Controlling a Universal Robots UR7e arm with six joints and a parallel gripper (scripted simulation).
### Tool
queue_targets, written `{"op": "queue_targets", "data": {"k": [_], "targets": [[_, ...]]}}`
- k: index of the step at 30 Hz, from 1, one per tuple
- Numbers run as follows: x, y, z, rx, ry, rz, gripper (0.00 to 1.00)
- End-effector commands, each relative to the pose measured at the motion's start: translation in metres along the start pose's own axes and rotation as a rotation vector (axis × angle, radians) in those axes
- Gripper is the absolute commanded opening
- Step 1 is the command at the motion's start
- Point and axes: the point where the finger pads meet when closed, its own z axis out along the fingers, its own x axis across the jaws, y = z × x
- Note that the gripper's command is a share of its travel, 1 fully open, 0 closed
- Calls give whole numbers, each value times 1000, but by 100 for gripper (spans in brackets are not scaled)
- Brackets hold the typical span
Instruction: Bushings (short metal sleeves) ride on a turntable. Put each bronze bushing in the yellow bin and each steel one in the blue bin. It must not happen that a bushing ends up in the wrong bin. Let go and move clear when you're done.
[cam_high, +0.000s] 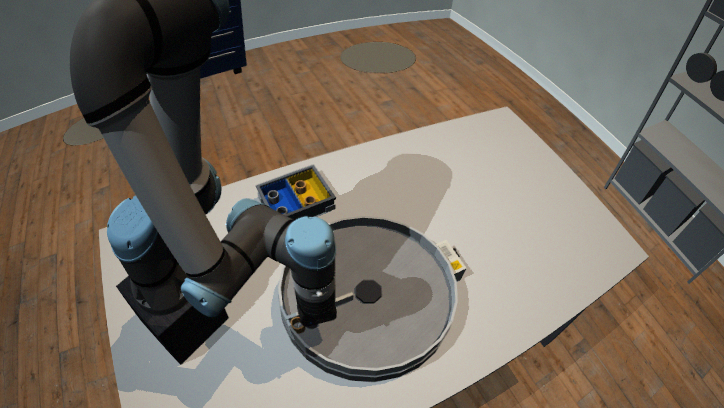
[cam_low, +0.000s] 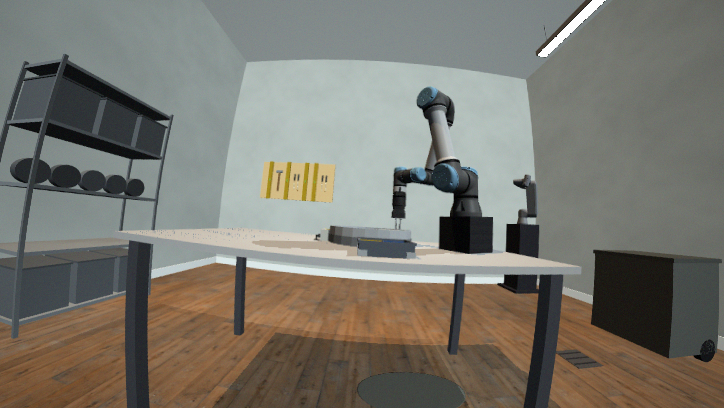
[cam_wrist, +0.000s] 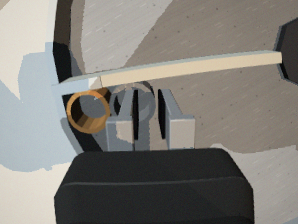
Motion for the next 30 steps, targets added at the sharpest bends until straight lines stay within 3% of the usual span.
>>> {"op": "queue_targets", "data": {"k": [1,30], "targets": [[0,0,5,-1,1,0,40],[0,0,21,-1,1,0,40]]}}
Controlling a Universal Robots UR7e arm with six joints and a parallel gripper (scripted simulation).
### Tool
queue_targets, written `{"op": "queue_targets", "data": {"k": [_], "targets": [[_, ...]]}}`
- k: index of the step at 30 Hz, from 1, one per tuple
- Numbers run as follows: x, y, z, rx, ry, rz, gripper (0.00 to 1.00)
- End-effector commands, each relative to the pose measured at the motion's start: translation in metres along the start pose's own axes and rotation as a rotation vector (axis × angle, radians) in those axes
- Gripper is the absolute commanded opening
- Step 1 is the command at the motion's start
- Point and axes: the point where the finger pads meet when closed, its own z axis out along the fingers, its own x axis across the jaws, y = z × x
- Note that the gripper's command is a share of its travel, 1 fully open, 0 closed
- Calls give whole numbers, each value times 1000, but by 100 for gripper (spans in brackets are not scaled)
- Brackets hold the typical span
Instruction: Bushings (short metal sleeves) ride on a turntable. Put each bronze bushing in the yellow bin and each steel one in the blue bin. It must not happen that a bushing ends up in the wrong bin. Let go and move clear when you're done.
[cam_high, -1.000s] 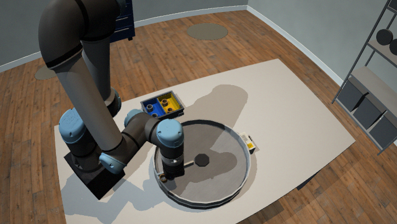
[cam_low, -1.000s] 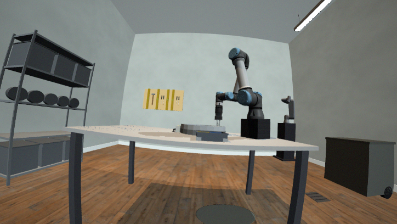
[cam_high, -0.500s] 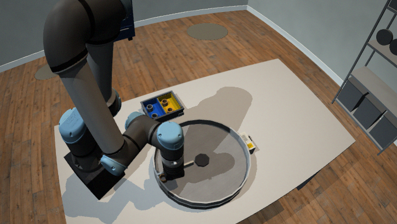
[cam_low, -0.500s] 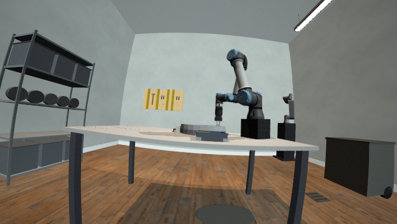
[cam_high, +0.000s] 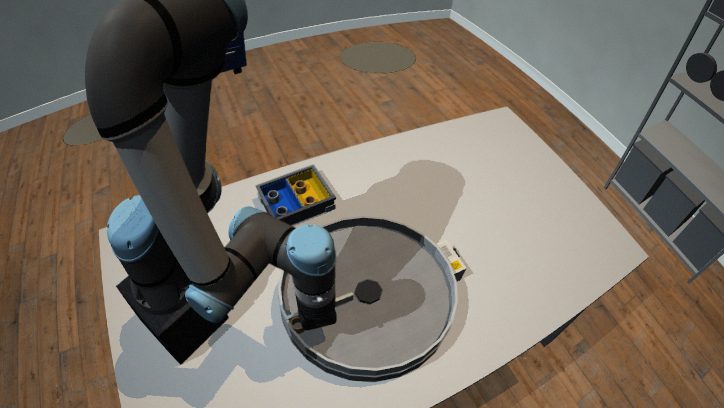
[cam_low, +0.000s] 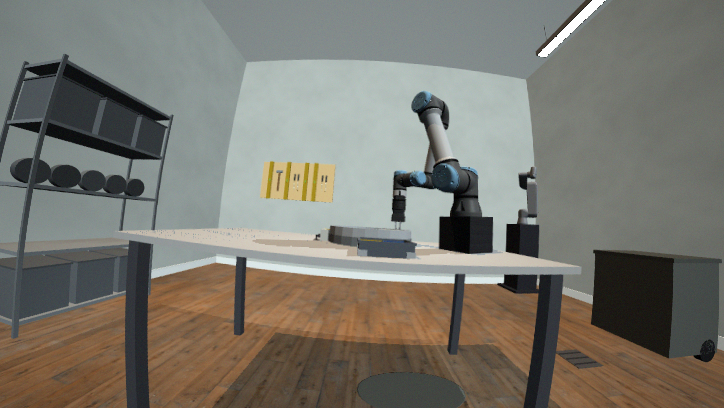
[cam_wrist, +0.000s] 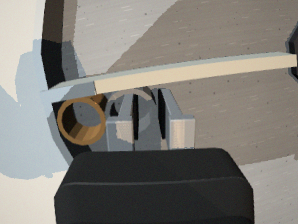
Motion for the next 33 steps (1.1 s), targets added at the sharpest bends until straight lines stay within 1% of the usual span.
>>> {"op": "queue_targets", "data": {"k": [1,2,3,33], "targets": [[0,0,0,-1,1,0,40],[0,0,0,-1,1,0,40],[0,0,0,-1,1,0,0],[1,0,0,-1,2,0,0]]}}
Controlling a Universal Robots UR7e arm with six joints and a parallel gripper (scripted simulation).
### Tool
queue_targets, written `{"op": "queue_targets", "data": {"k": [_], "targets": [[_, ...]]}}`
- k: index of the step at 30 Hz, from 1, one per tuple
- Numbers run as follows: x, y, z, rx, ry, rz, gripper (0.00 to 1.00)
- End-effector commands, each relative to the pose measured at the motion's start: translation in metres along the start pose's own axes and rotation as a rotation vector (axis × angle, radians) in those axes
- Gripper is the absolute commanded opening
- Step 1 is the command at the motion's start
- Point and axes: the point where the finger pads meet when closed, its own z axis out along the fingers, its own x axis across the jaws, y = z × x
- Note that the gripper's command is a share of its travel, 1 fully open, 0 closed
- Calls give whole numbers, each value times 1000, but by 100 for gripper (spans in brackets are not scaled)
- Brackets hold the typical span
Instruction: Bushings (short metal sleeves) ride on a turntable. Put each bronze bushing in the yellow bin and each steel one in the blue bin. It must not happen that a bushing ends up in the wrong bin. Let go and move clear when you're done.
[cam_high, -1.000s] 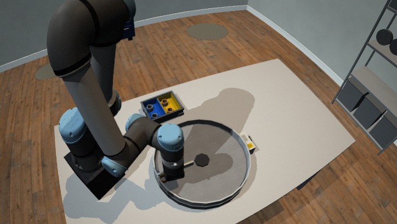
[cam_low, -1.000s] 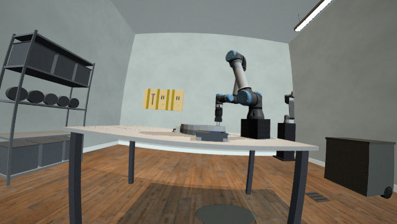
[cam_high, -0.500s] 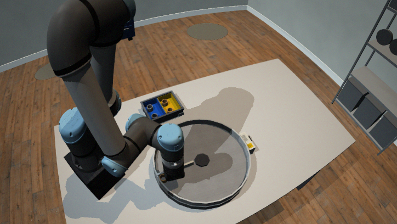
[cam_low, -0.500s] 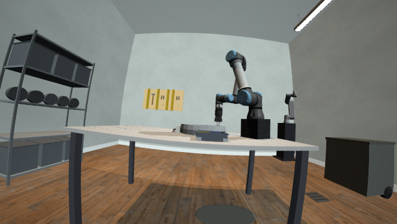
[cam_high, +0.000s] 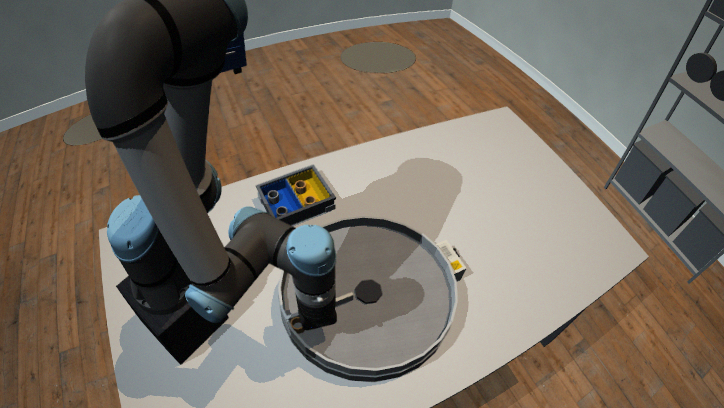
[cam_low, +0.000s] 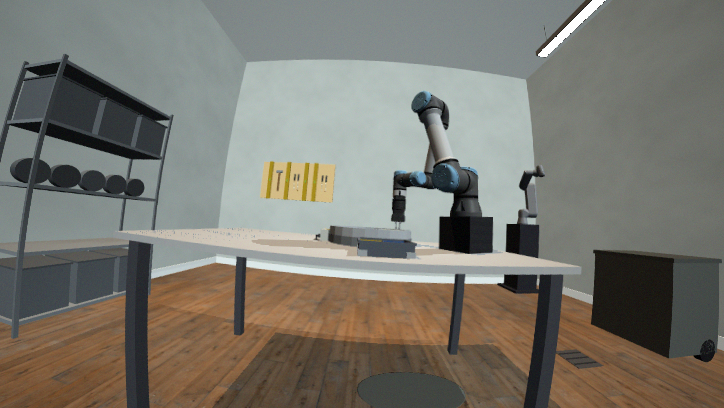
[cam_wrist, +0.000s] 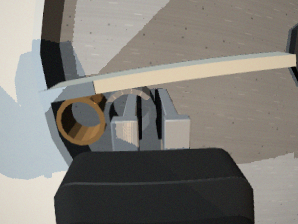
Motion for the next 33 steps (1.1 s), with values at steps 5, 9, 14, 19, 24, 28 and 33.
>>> {"op": "queue_targets", "data": {"k": [5,9,14,19,24,28,33], "targets": [[0,0,0,-1,1,0,0],[0,0,0,-1,1,0,0],[0,0,0,-1,1,0,0],[0,0,0,-1,1,0,0],[0,0,0,-1,1,0,0],[0,0,0,-1,1,0,0],[0,0,-3,-1,0,0,0]]}}
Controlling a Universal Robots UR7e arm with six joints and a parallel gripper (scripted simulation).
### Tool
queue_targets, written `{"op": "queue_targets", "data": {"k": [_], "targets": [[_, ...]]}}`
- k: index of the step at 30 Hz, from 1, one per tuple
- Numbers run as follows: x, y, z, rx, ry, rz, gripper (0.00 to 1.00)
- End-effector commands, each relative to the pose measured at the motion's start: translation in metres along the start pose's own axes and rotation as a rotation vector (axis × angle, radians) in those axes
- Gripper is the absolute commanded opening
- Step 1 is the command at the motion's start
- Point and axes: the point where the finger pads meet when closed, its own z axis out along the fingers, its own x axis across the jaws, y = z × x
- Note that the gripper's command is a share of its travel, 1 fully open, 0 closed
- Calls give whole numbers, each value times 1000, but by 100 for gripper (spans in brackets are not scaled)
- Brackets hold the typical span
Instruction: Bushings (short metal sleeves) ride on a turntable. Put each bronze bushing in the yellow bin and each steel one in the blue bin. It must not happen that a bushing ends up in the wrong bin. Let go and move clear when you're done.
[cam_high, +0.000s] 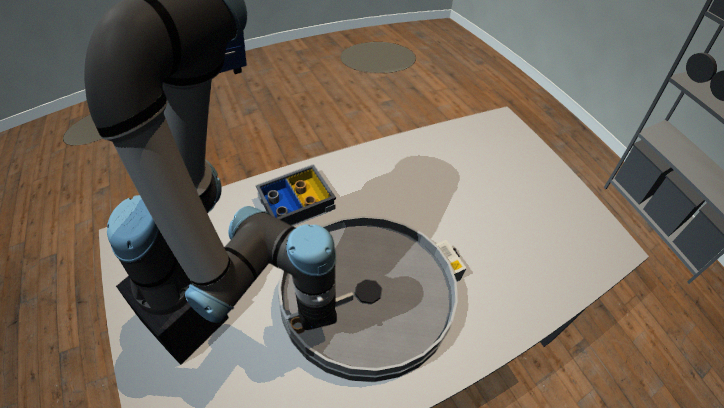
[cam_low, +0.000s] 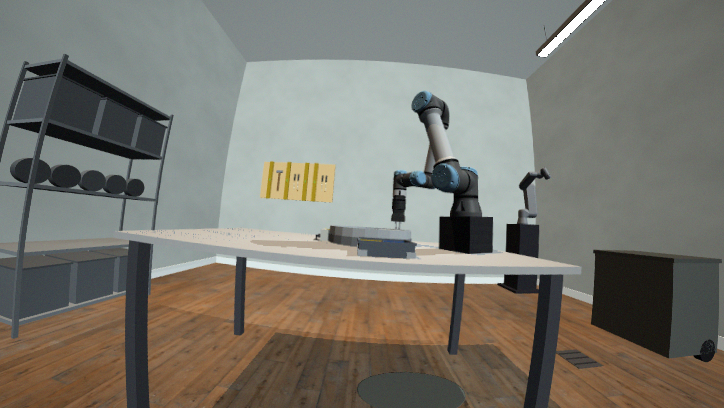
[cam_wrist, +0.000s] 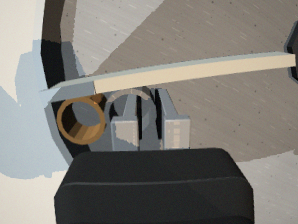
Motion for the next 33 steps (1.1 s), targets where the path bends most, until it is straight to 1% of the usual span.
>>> {"op": "queue_targets", "data": {"k": [1,21,33], "targets": [[0,0,-2,-1,0,0,0],[0,0,-5,-1,0,0,0],[0,0,-11,-1,0,0,0]]}}
